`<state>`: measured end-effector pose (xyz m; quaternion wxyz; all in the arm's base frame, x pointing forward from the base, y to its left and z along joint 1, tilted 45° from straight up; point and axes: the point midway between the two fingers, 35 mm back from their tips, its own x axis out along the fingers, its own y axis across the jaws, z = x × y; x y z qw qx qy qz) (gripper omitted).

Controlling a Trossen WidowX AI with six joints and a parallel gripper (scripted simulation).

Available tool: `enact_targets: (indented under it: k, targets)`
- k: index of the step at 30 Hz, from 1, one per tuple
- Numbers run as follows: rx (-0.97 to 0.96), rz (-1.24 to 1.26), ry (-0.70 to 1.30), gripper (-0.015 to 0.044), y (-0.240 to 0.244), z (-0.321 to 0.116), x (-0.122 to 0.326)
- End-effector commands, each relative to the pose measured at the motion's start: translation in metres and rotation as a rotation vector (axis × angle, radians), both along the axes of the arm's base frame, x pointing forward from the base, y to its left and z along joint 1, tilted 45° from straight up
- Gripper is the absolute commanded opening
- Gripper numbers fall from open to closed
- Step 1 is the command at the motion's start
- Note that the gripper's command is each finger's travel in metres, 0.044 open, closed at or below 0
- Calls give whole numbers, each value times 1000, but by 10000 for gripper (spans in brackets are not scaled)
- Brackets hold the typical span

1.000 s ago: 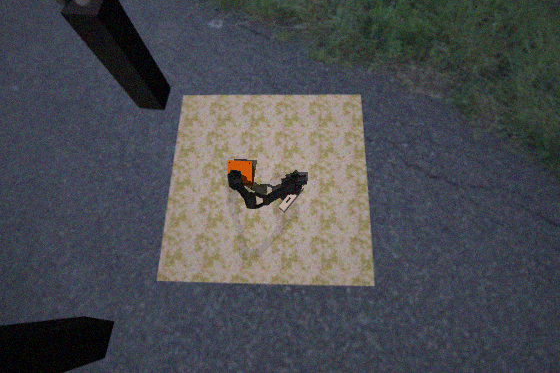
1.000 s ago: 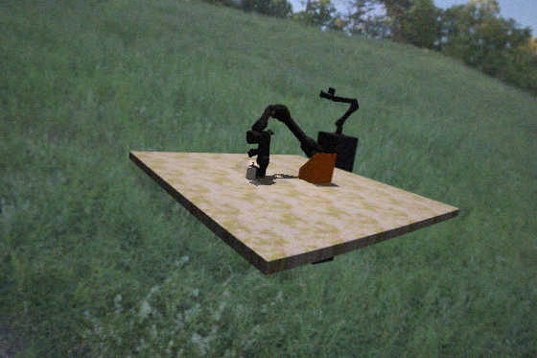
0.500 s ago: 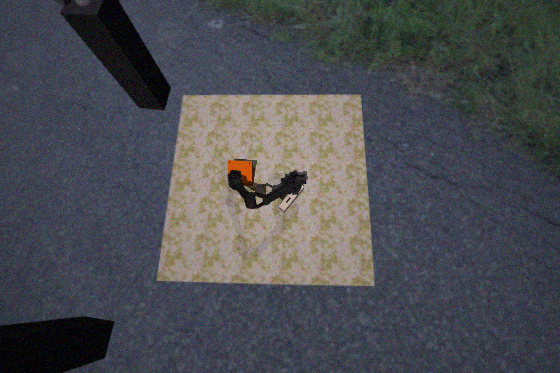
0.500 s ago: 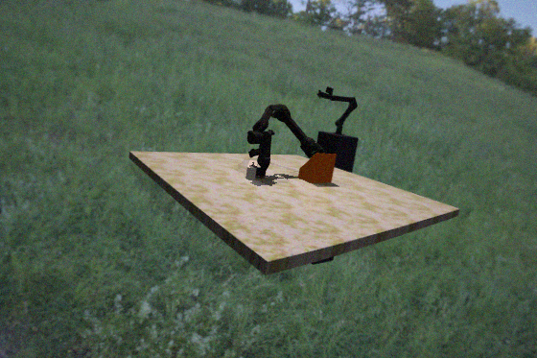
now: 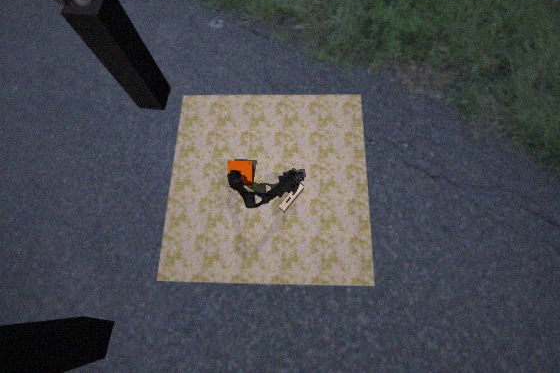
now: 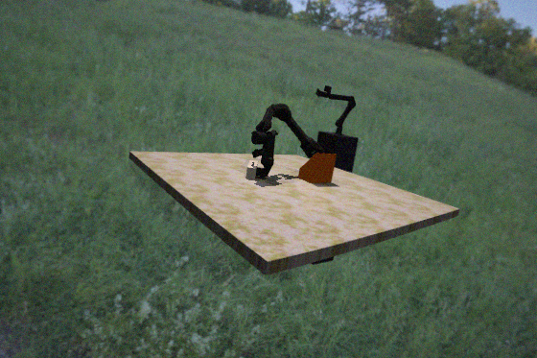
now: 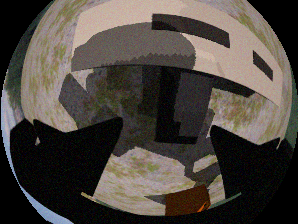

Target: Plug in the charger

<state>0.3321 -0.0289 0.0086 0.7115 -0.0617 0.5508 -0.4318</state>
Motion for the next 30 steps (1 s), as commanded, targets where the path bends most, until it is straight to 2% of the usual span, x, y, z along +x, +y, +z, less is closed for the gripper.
enact_targets:
  k: [1, 28, 30]
  targets:
    - [-1, -4, 6, 440, 1, -4, -7]
    - [-1, -5, 8, 440, 13, -18, -36]
    - [-49, 4, -26, 440, 16, -12, -33]
